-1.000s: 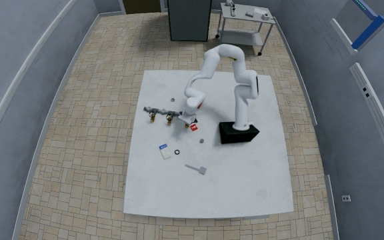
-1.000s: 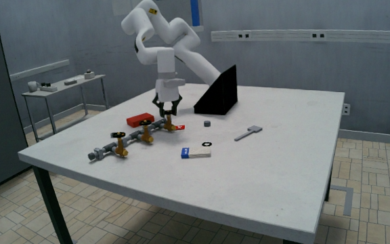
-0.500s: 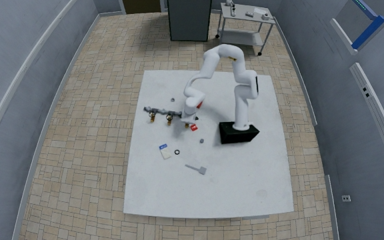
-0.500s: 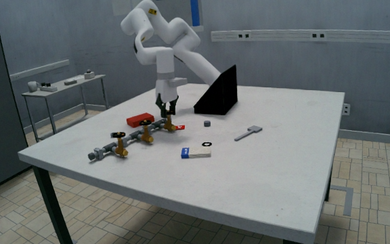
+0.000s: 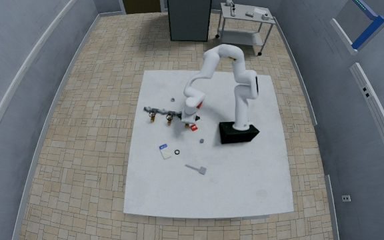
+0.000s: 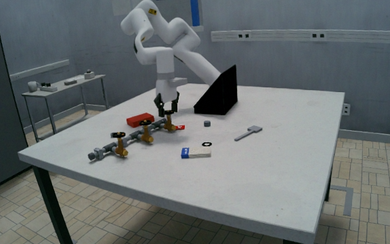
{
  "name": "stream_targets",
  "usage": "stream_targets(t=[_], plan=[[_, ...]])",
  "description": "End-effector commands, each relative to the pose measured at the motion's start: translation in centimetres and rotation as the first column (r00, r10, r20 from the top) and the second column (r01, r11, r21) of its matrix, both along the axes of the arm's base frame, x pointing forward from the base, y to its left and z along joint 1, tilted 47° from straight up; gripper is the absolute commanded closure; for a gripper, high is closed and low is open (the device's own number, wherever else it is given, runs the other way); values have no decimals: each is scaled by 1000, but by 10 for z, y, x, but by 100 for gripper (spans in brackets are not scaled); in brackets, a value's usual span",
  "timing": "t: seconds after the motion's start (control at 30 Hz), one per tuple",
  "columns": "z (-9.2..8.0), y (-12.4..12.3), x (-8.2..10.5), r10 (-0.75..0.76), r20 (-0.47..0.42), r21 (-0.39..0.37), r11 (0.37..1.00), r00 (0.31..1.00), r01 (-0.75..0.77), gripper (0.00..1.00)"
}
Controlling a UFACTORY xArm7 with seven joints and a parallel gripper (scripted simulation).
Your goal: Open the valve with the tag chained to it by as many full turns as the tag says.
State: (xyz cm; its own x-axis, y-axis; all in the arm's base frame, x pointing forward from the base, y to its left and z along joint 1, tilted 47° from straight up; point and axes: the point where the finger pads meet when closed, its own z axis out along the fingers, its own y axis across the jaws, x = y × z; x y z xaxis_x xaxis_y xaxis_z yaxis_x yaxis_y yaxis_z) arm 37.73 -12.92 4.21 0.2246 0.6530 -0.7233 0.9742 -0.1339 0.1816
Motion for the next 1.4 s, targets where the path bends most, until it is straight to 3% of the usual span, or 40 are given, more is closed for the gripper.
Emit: stream_targets(t=[0.0,0.77,0.97,1.03,1.13,1.27,1.37], plan=[[0,2,2,4,3,2,1000,1000,-4,0],[0,2,2,-26,37,4,1000,999,26,0],[0,2,2,-133,155,18,991,979,132,0],[0,2,2,-133,155,18,991,979,132,0],[0,2,2,-220,251,39,975,943,218,0],[0,2,2,-361,403,94,930,841,354,0],[0,2,2,-471,520,162,874,712,459,0]])
